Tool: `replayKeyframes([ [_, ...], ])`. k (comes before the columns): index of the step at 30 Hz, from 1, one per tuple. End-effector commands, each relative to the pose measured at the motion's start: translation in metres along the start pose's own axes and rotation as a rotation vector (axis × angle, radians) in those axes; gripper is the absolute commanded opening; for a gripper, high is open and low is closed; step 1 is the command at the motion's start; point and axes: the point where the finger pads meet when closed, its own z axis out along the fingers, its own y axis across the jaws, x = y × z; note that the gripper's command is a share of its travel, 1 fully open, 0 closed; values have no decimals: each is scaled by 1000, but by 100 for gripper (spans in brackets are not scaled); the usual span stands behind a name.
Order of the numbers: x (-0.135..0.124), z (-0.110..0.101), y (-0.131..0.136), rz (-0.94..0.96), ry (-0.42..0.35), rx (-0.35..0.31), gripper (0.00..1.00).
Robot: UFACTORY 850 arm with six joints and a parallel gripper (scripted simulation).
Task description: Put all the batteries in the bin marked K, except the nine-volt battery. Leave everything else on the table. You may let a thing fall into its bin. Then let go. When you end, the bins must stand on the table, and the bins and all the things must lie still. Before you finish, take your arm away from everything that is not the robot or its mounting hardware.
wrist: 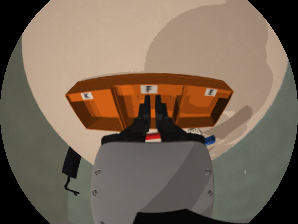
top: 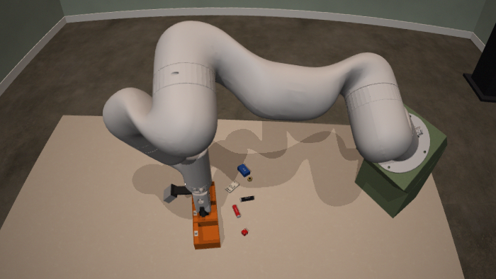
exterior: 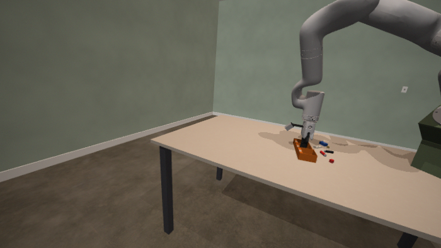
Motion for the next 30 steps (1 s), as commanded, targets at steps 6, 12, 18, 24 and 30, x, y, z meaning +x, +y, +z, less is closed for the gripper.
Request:
replayKeyframes([
  [6,1,0,0,0,1,0,7],
  [12,1,0,0,0,1,0,7],
  [18,1,0,0,0,1,0,7],
  [24,1,0,0,0,1,0,7],
  [30,1,-7,0,0,1,0,7],
])
